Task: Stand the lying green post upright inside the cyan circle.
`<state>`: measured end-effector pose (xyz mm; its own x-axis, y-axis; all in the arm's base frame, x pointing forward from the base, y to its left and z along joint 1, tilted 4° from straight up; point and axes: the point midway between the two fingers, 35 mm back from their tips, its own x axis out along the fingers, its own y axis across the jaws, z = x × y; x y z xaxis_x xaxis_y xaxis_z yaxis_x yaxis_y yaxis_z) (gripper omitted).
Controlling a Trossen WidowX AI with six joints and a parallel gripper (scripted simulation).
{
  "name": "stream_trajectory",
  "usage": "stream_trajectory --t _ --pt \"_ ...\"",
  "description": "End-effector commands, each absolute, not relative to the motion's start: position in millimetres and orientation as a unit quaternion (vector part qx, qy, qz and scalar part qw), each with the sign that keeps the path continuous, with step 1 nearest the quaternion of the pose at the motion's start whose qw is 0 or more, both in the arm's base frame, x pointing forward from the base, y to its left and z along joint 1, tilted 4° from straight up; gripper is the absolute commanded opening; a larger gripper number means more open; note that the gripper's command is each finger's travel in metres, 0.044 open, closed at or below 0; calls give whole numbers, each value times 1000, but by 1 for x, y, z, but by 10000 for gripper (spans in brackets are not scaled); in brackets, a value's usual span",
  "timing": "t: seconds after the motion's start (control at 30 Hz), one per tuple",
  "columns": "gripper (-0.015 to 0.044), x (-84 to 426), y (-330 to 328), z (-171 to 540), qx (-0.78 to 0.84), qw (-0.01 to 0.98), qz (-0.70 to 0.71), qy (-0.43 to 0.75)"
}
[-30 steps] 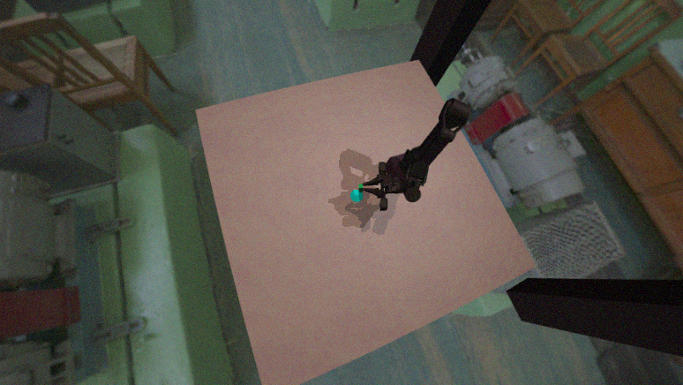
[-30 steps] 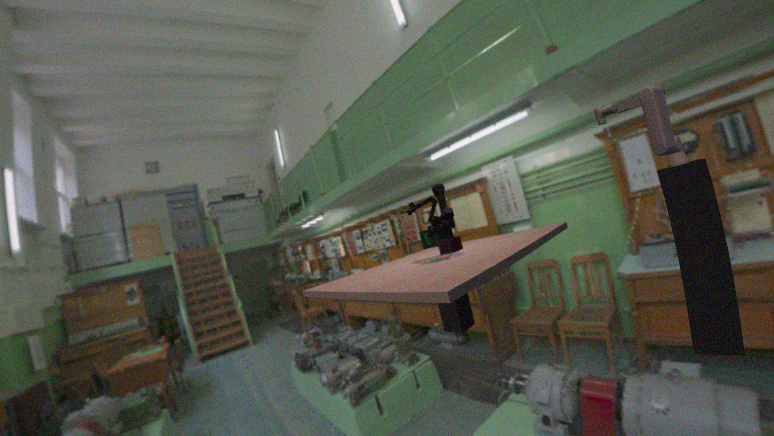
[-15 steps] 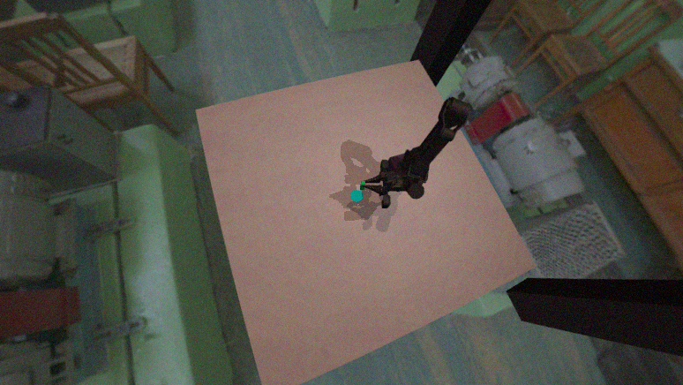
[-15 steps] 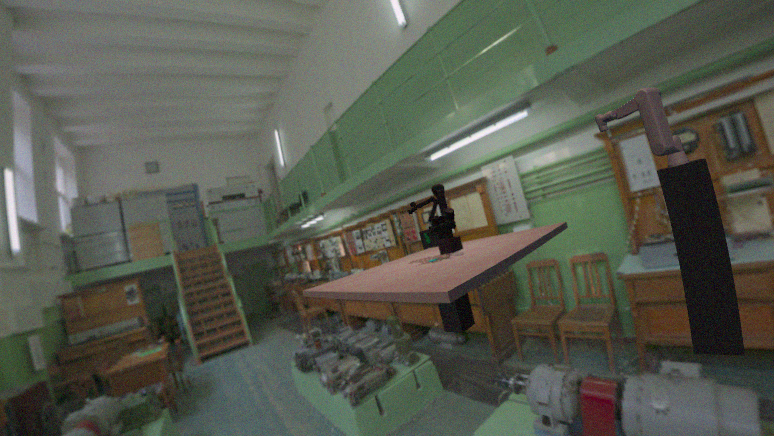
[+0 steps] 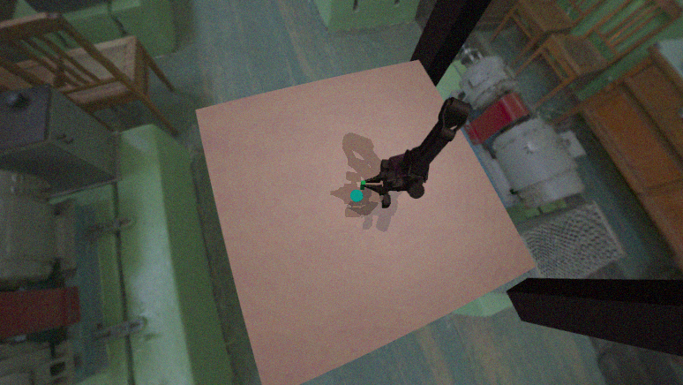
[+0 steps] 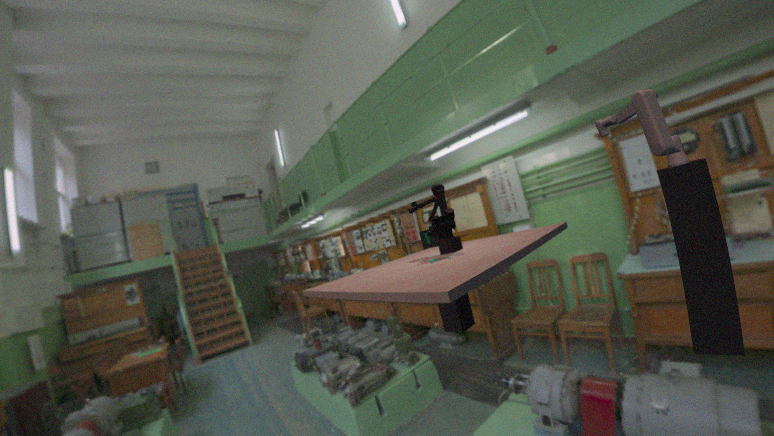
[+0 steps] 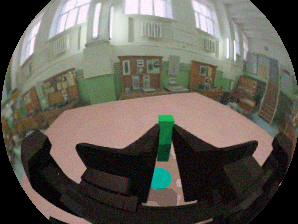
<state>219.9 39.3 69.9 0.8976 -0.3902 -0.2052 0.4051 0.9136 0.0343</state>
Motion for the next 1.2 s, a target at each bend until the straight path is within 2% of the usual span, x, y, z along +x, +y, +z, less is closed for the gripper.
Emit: stream_trajectory --t 0.0,1.17 --pt "23 220 39 70 41 973 -206 96" --pt "23 225 50 33 51 970 -216 95"
